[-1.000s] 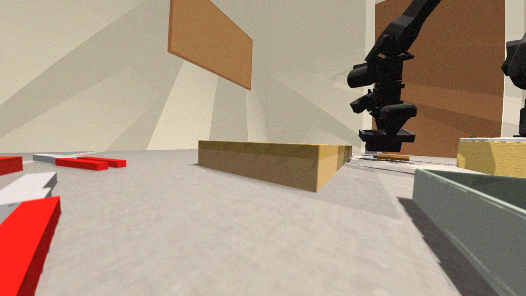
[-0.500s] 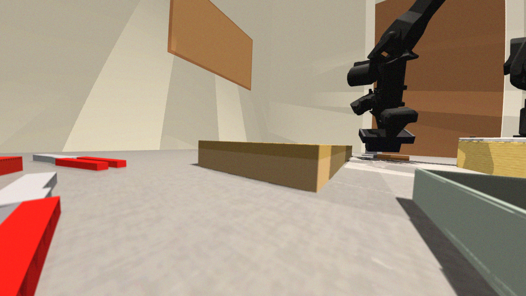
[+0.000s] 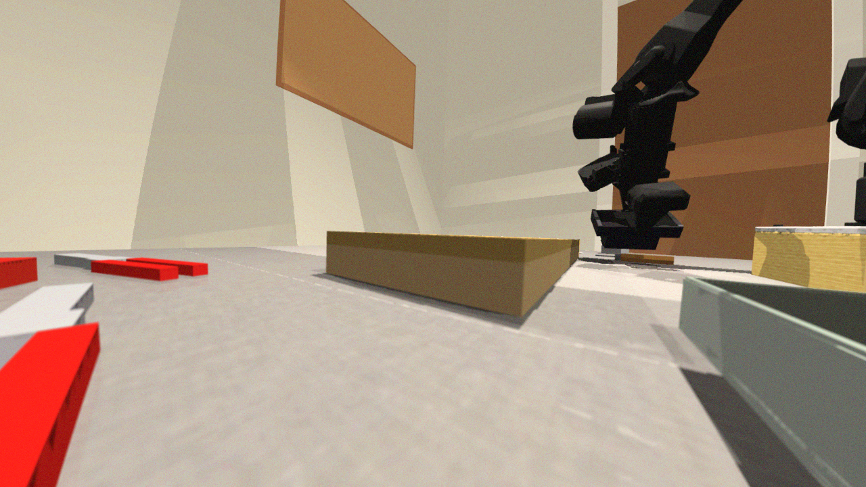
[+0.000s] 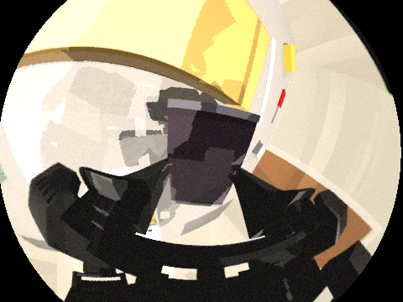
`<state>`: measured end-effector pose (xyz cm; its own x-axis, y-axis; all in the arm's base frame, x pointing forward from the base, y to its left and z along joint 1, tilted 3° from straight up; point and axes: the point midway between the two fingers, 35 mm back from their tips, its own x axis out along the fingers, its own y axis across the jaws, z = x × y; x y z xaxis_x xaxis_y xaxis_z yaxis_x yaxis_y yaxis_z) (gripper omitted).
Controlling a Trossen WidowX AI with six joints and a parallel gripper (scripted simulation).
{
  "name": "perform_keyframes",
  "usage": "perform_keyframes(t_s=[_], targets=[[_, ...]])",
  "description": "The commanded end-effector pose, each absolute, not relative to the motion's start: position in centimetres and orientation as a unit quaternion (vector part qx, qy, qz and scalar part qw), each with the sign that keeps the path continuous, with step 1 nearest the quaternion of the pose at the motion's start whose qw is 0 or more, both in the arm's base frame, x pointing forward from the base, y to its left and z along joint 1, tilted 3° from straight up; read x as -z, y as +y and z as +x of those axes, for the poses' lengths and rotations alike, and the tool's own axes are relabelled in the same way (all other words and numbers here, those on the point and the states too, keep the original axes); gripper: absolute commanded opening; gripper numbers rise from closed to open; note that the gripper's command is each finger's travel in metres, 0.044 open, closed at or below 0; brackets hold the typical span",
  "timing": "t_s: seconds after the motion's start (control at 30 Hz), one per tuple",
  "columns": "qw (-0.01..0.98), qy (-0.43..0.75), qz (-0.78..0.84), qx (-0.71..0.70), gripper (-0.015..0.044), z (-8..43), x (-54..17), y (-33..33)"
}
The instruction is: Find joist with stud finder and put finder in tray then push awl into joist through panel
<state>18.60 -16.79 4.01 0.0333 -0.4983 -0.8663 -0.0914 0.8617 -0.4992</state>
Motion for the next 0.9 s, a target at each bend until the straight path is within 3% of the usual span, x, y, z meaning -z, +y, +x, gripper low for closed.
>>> perform_keyframes(t_s=[0.0,0.87], targets=[[0.687,0.672,-0.225,0.164,0.0000,18.66,-4.31,-16.86],[0.667,0.649,-0.284,0.233,0.0000,18.70,-3.74,-16.50]])
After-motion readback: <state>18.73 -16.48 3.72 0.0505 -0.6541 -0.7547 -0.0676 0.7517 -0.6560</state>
